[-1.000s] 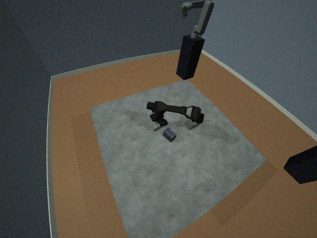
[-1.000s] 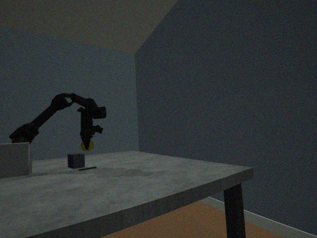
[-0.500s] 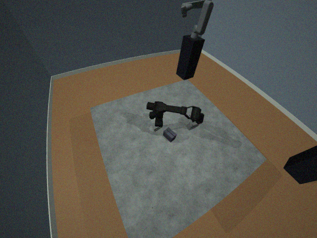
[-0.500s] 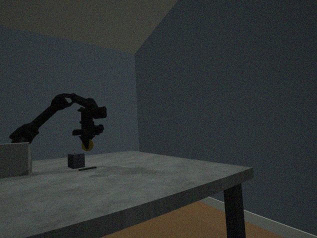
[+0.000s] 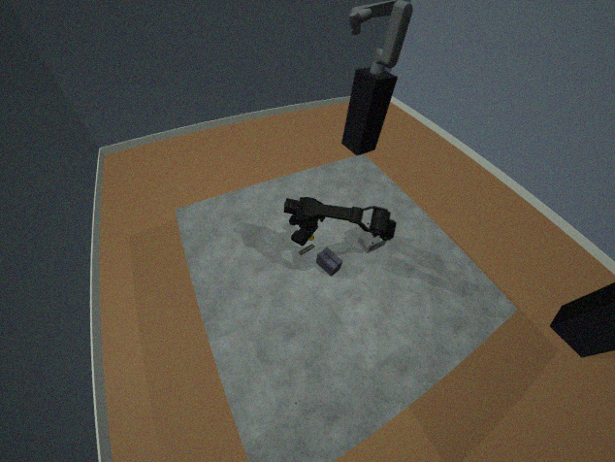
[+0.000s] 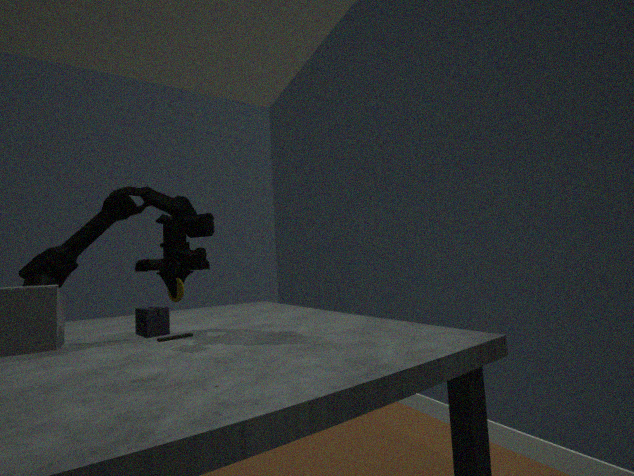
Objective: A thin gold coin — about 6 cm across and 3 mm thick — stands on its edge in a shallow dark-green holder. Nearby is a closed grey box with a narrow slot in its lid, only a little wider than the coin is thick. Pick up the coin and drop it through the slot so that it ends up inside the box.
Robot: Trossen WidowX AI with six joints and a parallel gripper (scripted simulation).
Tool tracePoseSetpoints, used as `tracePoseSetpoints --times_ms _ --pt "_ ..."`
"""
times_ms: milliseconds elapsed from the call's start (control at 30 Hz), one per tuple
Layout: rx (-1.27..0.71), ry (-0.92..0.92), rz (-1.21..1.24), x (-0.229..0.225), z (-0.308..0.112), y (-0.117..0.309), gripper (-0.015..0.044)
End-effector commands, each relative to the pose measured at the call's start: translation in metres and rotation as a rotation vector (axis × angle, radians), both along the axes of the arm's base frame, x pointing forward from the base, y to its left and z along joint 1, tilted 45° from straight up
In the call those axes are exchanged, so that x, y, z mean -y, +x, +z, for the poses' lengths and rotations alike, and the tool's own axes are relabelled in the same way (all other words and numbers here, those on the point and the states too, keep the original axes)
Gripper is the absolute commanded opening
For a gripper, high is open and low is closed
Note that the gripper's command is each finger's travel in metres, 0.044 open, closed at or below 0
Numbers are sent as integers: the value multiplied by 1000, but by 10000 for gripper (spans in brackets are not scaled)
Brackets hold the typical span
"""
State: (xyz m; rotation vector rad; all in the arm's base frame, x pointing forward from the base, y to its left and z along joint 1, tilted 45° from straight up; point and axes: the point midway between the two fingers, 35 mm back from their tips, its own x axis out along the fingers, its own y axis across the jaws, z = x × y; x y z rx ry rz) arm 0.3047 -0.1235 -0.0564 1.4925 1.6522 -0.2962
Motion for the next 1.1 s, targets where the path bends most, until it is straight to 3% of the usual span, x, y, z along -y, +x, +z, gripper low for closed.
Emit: tracePoseSetpoints --times_ms 0,167,1067 --pt "-90 9 -99 1 2 2 0" --pt "-171 20 -184 1 2 2 0" --pt "-173 20 -184 -37 42 -11 0"
